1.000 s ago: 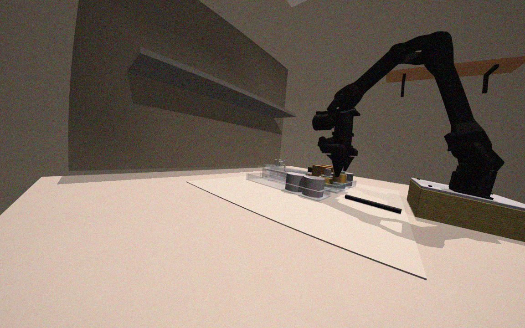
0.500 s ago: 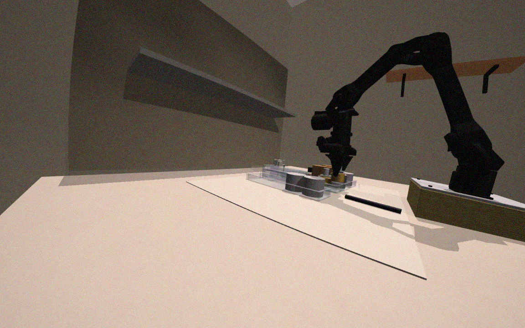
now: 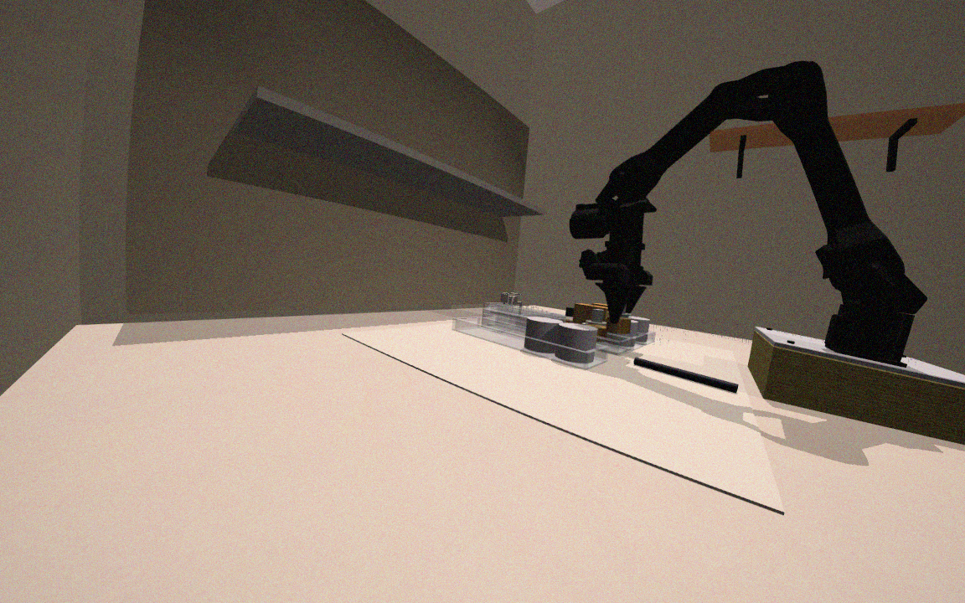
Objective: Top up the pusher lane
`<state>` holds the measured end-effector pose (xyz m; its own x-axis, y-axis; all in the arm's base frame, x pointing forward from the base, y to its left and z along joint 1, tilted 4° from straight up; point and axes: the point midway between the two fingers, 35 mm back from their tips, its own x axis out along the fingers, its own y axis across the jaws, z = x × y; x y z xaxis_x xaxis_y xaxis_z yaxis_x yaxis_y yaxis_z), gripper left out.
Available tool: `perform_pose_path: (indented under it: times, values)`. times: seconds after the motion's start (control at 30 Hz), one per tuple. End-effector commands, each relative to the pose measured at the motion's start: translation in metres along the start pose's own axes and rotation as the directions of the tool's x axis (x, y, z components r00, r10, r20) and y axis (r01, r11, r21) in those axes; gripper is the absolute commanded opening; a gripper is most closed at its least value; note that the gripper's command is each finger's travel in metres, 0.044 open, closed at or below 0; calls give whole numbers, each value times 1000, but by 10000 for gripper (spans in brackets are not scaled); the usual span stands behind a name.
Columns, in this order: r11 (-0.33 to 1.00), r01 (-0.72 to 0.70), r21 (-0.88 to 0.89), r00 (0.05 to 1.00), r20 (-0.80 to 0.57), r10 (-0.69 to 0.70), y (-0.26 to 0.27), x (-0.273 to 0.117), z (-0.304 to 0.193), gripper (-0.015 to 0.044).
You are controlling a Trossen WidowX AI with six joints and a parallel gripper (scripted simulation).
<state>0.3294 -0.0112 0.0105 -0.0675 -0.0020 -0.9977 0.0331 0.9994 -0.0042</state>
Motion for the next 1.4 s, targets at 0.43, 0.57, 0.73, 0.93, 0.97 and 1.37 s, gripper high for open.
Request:
perform_pose_path:
  times: [0.43, 0.57, 0.73, 0.93, 0.97, 1.37]
  values:
    - [1000, -5, 3, 999, 32, 5, 1, -5, 13, 0]
    - [1000, -5, 3, 999, 32, 5, 1, -5, 13, 0]
    - [1000, -5, 3, 999, 32, 5, 1, -5, 13, 0]
    - [1000, -5, 3, 999, 32, 5, 1, -4, 13, 0]
    - [1000, -5, 3, 999, 32, 5, 1, -4, 13, 0]
    - [1000, -5, 3, 999, 32, 5, 1, -3, 13, 0]
